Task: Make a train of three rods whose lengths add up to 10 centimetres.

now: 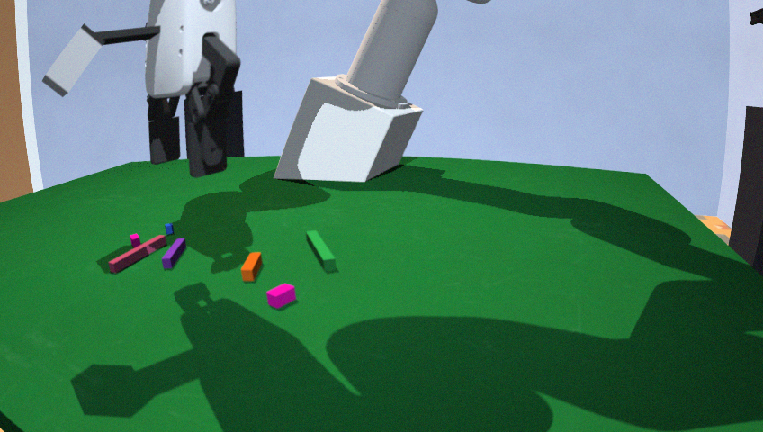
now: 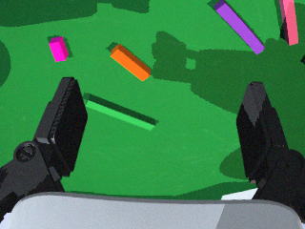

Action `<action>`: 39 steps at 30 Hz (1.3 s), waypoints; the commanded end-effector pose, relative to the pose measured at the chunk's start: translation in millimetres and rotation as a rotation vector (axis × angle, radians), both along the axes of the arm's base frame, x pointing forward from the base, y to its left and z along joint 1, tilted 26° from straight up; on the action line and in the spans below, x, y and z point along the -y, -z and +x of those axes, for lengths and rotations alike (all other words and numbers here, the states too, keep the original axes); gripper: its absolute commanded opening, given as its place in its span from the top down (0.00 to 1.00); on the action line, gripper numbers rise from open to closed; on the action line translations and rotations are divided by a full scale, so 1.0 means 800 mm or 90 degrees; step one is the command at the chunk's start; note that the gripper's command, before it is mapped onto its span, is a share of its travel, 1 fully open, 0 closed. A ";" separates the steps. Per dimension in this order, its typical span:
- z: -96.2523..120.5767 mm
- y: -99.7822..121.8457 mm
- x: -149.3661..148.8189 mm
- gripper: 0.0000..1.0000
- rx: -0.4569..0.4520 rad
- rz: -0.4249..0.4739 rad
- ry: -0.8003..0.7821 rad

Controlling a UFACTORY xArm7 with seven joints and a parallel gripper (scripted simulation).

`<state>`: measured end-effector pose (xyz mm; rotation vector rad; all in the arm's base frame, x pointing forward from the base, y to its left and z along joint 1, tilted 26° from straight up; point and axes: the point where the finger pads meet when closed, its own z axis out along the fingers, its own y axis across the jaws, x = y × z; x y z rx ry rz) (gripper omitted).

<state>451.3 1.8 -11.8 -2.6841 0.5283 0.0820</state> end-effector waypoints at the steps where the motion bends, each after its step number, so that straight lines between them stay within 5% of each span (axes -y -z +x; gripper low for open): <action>1: 0.009 -0.014 -0.019 0.00 0.049 0.002 -0.094; 28: 0.022 -0.083 -0.137 0.00 0.291 0.007 -0.617; 39: 0.022 -0.090 -0.149 0.00 0.316 0.008 -0.669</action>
